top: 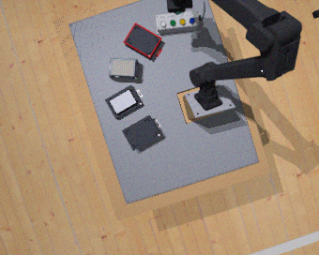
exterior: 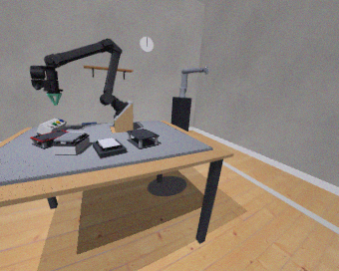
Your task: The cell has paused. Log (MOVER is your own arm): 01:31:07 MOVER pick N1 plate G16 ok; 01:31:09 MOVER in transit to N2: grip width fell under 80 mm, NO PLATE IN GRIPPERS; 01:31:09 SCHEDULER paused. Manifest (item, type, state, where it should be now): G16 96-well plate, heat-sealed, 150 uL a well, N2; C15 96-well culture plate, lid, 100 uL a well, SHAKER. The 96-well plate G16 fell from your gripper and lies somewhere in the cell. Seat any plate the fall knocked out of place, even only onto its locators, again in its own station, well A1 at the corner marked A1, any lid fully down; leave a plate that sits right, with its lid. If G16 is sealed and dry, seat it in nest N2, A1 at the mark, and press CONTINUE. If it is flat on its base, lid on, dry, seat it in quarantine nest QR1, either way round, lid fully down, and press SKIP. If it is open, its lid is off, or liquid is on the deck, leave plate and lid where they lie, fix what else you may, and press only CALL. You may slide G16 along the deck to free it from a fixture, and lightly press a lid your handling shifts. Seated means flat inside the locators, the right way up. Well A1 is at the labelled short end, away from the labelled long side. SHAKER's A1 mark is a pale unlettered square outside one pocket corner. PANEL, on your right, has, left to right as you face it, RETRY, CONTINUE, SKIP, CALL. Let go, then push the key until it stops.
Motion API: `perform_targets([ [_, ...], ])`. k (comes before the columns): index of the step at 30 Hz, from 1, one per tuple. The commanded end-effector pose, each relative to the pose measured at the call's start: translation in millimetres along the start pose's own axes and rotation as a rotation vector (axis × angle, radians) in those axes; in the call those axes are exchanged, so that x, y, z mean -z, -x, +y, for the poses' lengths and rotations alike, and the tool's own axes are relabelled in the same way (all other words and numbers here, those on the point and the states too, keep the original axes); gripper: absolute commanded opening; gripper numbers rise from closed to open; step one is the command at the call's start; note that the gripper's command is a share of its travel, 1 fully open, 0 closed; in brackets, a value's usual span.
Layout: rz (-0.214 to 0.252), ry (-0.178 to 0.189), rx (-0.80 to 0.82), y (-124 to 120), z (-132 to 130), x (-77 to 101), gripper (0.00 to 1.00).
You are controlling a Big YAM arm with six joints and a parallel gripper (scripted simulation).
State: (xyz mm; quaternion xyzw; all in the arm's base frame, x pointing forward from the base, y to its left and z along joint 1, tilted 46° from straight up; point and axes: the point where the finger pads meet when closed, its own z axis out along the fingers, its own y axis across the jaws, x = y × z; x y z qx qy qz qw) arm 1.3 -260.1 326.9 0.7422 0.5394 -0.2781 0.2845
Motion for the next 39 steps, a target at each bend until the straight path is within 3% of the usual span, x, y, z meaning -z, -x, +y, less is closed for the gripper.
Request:
perform_targets([
  [1,0.002,-0.009,0.022,5.1,-0.8,-19.7,0.00],
  [12,0.002,-0.009,0.022,22.5,4.0,-57.9,0.00],
  [14,0.003,0.000,0.033,21.1,8.7,-58.0,0.00],
  [16,-0.023,0.012,0.026,22.5,10.0,-47.2,0.00],
  [24,0.010,-0.002,0.022,16.9,9.7,-56.1,0.00],
  [39,-0.015,0.006,0.015,18.6,11.0,-51.7,0.00],
])
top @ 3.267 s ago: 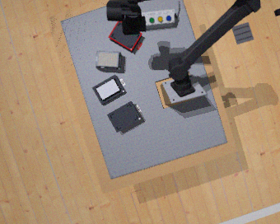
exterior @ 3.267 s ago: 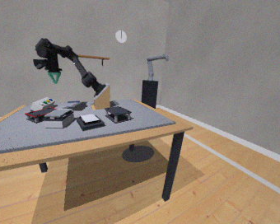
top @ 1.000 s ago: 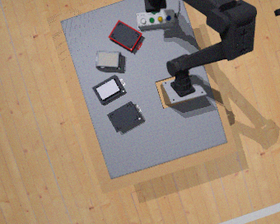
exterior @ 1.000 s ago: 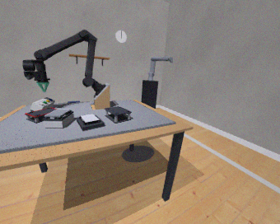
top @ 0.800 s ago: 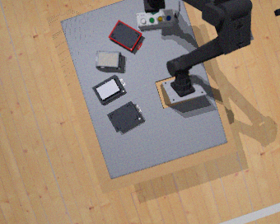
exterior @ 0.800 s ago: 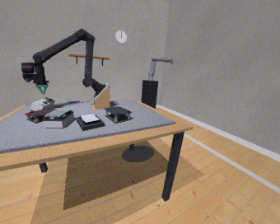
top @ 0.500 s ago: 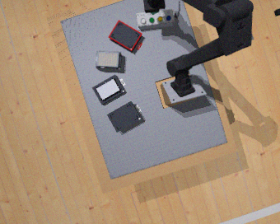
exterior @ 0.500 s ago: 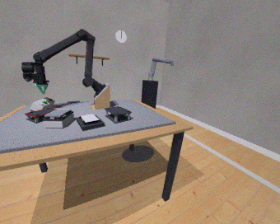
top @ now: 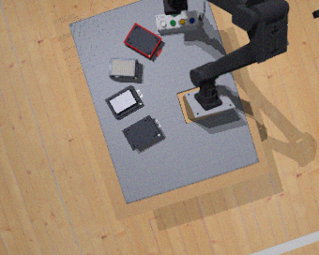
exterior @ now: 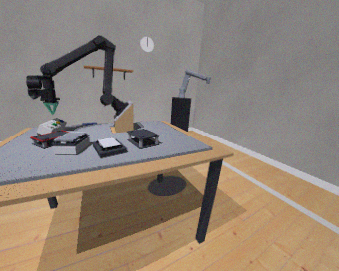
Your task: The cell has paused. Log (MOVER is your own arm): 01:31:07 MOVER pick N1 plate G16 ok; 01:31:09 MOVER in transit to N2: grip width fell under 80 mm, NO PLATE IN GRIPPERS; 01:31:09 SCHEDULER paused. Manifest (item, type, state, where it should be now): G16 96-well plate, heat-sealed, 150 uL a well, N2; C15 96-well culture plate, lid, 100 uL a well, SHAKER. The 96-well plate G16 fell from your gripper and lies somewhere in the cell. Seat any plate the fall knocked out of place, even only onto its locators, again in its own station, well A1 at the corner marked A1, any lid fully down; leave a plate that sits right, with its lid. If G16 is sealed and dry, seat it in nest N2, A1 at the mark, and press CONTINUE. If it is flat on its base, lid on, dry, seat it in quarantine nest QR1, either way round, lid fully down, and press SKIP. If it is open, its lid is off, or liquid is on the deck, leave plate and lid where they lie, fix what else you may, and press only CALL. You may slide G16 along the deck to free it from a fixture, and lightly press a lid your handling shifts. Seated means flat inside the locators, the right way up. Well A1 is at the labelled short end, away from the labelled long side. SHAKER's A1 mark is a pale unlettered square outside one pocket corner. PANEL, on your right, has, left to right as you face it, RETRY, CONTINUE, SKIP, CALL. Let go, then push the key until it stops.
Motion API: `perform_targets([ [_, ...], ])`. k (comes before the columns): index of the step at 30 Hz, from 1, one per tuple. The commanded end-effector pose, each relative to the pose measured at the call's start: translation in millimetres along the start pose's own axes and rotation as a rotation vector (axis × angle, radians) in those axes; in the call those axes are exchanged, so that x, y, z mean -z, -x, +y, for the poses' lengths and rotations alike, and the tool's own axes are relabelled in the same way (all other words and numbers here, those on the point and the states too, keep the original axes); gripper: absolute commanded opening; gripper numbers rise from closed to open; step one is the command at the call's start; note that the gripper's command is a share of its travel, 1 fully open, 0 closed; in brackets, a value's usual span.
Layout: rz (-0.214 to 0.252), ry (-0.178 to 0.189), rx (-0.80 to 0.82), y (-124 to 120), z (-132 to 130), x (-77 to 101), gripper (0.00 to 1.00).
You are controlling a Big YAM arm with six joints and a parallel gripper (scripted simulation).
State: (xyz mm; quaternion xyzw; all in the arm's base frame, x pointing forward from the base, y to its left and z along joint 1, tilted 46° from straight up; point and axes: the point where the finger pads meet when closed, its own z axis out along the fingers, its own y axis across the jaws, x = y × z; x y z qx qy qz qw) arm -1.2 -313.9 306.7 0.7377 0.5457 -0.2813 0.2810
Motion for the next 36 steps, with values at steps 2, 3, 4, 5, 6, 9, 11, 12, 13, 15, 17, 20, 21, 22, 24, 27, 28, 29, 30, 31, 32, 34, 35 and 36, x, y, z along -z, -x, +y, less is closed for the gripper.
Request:
perform_targets([
  [2,-0.008,0.008,0.001,-4.2,2.1,1.4,0.00],
  [3,-0.008,0.008,0.000,-4.3,2.3,1.7,0.00],
  [4,-0.009,0.008,-0.001,-4.3,2.1,1.9,0.00],
  [5,-0.009,0.007,-0.002,-4.3,1.5,2.0,0.00],
  [6,-0.009,0.006,-0.003,-4.2,1.2,2.2,0.00],
  [9,-0.008,0.007,-0.001,-4.8,1.9,2.5,0.00],
  [11,-0.007,0.007,-0.001,-5.1,1.9,2.4,0.00],
  [12,-0.007,0.006,-0.001,-5.1,1.6,2.3,0.00],
  [13,-0.007,0.005,-0.002,-5.1,1.4,2.4,0.00],
  [15,-0.007,0.007,-0.001,-5.3,1.8,2.7,0.00],
  [17,-0.007,0.007,0.000,-5.5,1.9,2.7,0.00],
  [20,-0.005,0.004,-0.001,-5.6,1.2,1.9,0.00],
  [21,-0.005,0.005,-0.001,-5.7,1.4,2.0,0.00],
  [22,-0.005,0.005,-0.001,-5.7,1.5,2.2,0.00],
  [24,-0.006,0.006,0.000,-5.8,1.9,2.5,0.00],
  [27,-0.007,0.006,-0.001,-5.8,1.7,2.7,0.00],
  [28,-0.006,0.006,-0.001,-5.9,1.6,2.6,0.00],
  [29,-0.006,0.006,-0.001,-6.0,1.7,2.5,0.00],
  [30,-0.006,0.006,-0.001,-6.1,1.8,2.4,0.00],
  [31,-0.006,0.004,0.000,-3.9,2.1,-3.4,0.00],
  [32,0.003,-0.002,0.001,-4.7,1.0,-8.1,0.00],
  [34,0.002,-0.005,0.002,-4.4,-0.2,-9.6,0.00],
  [35,0.002,-0.005,0.002,-4.4,-0.2,-9.6,0.00],
  [36,0.002,-0.007,0.002,-4.1,-1.5,-11.1,0.00],
])
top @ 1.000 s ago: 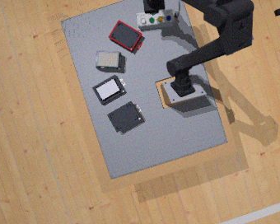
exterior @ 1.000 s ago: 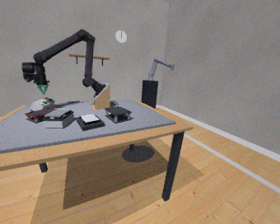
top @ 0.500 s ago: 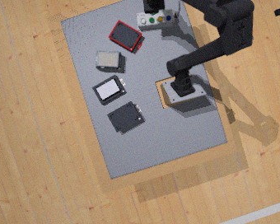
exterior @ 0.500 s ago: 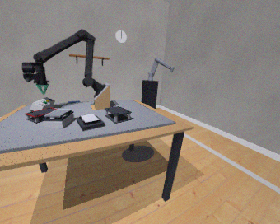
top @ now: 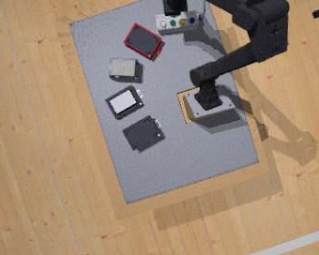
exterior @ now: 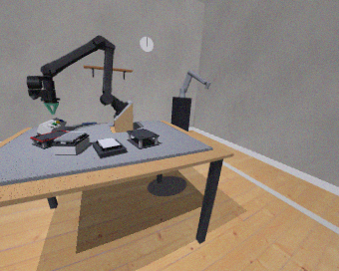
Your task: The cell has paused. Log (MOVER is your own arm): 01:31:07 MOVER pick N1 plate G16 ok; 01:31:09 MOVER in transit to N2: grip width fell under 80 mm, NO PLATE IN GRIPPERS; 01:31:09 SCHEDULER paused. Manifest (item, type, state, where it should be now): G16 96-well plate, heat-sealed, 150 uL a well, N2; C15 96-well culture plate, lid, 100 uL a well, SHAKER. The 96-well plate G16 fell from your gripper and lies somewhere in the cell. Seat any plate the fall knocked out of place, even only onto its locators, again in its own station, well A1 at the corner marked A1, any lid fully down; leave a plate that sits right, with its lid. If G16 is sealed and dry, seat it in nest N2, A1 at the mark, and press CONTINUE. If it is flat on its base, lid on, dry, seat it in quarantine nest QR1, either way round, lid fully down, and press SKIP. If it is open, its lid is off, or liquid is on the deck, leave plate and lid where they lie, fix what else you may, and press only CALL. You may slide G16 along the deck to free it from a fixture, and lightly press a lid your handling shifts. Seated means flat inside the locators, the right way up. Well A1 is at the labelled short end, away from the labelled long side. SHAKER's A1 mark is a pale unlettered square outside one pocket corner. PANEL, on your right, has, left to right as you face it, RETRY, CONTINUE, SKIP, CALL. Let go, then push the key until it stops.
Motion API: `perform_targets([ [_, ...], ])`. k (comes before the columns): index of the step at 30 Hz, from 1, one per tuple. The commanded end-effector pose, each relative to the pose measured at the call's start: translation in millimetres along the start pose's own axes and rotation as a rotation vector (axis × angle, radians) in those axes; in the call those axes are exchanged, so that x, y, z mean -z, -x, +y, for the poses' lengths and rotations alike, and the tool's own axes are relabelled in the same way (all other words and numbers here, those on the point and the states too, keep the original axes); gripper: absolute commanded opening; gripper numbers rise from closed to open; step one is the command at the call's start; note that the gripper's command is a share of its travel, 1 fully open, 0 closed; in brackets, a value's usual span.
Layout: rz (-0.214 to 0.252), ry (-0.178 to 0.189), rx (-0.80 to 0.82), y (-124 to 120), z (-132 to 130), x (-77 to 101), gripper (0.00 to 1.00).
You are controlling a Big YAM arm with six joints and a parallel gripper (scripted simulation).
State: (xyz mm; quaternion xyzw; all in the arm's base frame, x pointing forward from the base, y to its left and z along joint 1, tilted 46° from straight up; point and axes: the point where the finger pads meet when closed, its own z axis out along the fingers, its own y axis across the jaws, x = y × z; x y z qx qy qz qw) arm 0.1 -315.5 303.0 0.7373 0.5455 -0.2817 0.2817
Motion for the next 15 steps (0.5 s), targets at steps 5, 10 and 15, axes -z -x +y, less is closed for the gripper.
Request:
perform_targets([
  [5,0.004,-0.007,0.004,-2.2,-3.1,-14.4,0.00],
  [10,0.004,-0.008,0.004,-2.4,-3.3,-21.1,0.00],
  [15,0.005,-0.008,0.004,-2.6,-3.4,-26.5,0.00],
])
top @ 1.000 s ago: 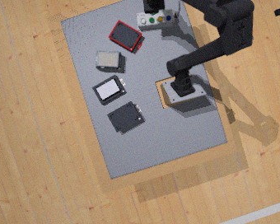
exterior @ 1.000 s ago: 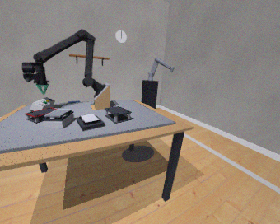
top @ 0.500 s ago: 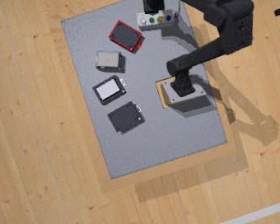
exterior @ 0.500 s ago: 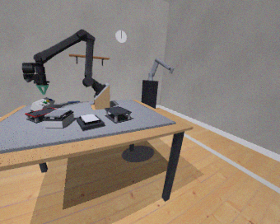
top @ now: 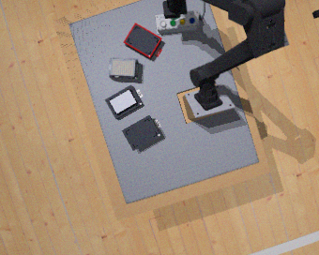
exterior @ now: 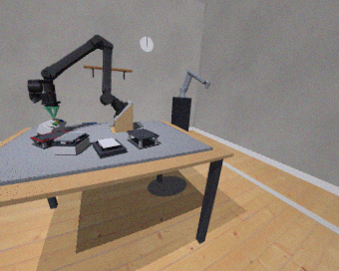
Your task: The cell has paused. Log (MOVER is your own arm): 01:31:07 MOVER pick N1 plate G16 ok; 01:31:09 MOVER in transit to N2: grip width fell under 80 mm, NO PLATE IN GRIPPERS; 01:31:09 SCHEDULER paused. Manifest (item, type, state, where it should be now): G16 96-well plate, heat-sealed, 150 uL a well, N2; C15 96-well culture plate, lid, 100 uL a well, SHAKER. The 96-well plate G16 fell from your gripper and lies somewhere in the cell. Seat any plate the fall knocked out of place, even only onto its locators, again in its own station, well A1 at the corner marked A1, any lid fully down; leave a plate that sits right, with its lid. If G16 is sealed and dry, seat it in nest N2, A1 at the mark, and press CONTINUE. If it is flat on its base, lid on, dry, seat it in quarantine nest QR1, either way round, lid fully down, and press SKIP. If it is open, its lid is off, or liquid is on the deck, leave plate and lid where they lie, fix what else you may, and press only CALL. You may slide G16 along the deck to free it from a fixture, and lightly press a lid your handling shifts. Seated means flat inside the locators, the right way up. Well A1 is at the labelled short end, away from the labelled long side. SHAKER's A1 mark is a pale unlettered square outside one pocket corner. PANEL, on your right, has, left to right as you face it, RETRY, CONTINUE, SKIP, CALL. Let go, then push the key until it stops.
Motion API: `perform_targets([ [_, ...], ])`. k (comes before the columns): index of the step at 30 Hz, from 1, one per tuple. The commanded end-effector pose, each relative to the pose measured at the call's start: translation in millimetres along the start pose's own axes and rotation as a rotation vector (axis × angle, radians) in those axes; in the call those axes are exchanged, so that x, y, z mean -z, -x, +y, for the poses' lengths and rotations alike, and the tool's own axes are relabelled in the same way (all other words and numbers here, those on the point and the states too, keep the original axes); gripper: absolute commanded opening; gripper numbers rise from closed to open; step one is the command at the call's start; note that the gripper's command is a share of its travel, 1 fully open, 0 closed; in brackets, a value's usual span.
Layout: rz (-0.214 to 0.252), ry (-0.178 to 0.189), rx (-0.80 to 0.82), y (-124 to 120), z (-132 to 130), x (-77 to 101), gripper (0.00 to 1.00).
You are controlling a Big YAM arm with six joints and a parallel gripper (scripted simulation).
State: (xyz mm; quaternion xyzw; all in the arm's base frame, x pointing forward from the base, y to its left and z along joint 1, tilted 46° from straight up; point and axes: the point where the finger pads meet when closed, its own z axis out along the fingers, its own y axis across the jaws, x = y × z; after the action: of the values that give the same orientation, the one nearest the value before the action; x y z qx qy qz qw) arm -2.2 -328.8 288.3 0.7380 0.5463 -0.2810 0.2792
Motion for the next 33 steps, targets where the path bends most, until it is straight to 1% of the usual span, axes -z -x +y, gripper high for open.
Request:
perform_targets([
  [1,0.000,-0.005,0.002,-1.1,-2.9,-6.6,0.00],
  [16,0.000,-0.005,0.001,-1.6,-3.2,-26.8,0.00],
  [18,0.000,-0.005,0.001,-1.6,-3.2,-26.8,0.00],
  [19,-0.005,0.000,0.001,-1.2,-1.4,-26.0,0.00],
  [21,0.000,-0.005,0.001,-1.7,-3.4,-30.9,0.00],
  [26,0.001,-0.005,0.001,-2.0,-3.1,-37.1,0.00],
  [28,0.001,-0.001,0.003,-2.5,-1.5,-37.0,0.00],
  [30,-0.012,0.002,0.001,-1.1,-2.3,-29.9,0.00],
  [33,-0.007,0.001,0.001,-2.0,-2.3,-29.9,0.00],
])
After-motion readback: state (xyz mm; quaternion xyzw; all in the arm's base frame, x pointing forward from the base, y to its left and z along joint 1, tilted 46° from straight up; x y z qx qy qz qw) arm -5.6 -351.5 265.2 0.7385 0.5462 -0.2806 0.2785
